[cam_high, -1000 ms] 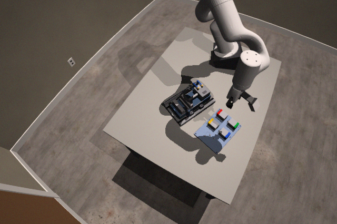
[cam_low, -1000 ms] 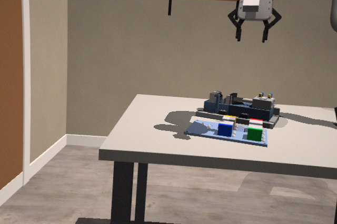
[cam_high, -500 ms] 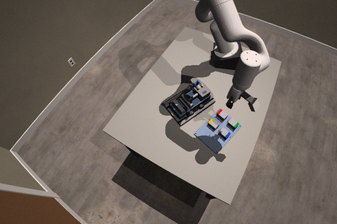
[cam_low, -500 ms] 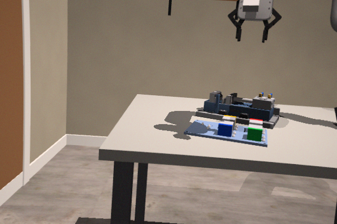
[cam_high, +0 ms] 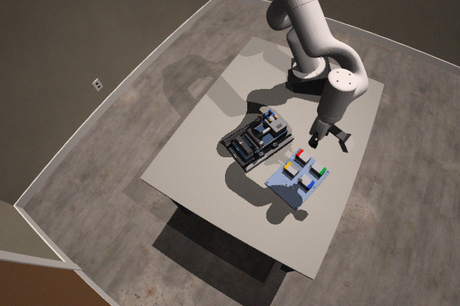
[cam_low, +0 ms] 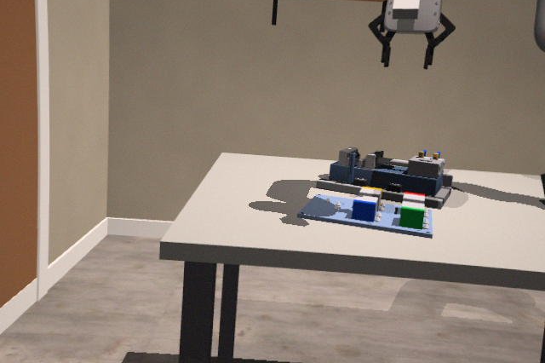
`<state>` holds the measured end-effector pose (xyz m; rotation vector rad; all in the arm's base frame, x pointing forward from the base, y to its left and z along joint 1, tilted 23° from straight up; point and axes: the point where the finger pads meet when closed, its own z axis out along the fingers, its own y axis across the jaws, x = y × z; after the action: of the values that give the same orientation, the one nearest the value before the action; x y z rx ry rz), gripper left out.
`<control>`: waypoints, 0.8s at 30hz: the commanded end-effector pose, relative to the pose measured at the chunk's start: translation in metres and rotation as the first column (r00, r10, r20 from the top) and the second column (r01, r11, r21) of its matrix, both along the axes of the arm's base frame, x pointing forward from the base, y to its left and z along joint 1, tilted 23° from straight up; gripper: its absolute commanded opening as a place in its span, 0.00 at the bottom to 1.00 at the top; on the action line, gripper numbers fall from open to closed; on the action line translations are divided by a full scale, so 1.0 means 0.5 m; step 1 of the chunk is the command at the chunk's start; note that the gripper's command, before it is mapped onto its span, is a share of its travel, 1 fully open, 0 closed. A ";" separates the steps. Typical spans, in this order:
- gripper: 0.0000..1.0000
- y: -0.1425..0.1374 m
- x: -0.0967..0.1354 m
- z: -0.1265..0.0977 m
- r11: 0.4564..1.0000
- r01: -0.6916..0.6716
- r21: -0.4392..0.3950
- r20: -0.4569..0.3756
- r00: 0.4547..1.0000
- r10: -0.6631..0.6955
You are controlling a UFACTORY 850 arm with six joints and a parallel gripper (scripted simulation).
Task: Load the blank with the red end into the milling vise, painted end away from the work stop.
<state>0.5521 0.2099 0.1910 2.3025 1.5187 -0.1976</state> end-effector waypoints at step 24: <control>0.77 -0.046 -0.021 -0.083 1.000 0.007 0.001 0.006 1.000 -0.007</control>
<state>0.5437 0.1931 0.1613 2.3067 1.5124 -0.1984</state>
